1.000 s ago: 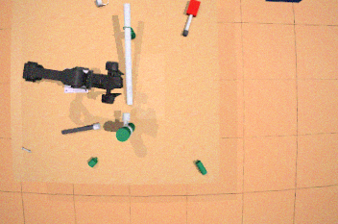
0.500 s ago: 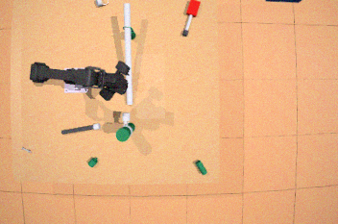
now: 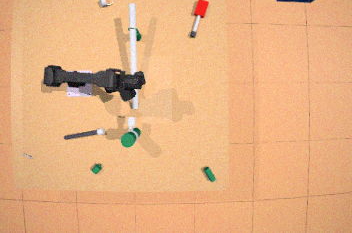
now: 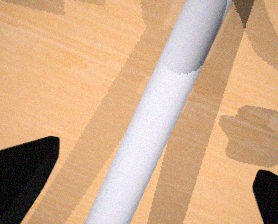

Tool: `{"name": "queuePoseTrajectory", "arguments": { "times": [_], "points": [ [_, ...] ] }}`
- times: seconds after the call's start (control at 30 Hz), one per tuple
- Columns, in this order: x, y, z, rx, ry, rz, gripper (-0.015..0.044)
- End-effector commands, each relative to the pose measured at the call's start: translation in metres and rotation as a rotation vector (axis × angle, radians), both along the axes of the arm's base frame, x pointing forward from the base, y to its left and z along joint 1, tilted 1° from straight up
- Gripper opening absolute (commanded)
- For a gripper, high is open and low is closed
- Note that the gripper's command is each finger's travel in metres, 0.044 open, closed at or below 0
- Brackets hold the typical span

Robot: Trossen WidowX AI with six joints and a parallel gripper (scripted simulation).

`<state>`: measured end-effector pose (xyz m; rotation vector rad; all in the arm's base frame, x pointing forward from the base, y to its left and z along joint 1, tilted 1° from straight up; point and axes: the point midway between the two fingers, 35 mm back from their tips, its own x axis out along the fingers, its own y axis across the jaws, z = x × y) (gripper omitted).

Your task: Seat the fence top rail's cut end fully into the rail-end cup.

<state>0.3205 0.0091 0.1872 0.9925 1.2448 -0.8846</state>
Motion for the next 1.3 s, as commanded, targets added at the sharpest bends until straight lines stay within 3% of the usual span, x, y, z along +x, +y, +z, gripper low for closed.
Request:
{"name": "queuePoseTrajectory", "arguments": {
  "times": [0.0, 0.3, 0.53, 1.27],
  "points": [
    [0.001, 0.006, -0.012, 0.018, 0.086, -0.257, 0.044],
    [0.001, 0.006, -0.012, 0.018, 0.086, -0.257, 0.044],
    [0.002, 0.006, -0.045, 0.018, 0.086, -0.257, 0.044],
    [0.004, 0.006, -0.075, 0.018, 0.086, -0.257, 0.044]
  ]
}}
